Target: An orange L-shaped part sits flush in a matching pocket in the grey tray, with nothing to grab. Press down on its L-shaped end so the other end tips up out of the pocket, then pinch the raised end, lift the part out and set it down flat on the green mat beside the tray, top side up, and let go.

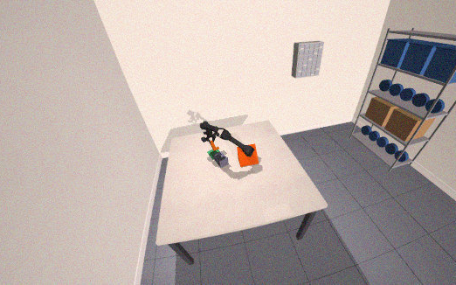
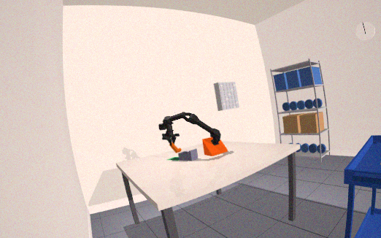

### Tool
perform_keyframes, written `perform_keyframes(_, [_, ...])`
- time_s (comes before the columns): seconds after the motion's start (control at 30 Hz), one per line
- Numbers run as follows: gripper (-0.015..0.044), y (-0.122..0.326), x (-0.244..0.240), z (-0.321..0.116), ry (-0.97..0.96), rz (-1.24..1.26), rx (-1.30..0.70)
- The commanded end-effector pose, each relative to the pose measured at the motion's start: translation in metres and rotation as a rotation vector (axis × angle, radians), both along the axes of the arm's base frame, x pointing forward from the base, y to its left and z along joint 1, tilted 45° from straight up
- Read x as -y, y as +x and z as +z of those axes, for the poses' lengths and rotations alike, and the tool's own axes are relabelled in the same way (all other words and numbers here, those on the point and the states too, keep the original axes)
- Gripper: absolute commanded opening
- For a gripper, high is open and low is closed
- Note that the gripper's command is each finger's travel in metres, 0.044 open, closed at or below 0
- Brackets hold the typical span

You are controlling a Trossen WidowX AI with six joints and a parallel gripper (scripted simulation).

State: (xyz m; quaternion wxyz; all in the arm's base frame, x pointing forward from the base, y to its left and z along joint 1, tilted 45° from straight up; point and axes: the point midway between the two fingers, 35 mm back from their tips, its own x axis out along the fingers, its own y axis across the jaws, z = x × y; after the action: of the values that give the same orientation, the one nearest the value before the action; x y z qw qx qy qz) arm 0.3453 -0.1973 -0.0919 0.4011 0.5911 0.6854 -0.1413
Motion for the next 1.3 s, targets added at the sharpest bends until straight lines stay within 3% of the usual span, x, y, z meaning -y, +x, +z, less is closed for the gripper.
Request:
perform_keyframes(0.0, [0.0000, 0.001, -0.004, -0.003, -0.001, -0.006, 0.003])
perform_keyframes(1.27, [0.0000, 0.002, -0.039, -0.038, 0.001, -0.006, 0.004])
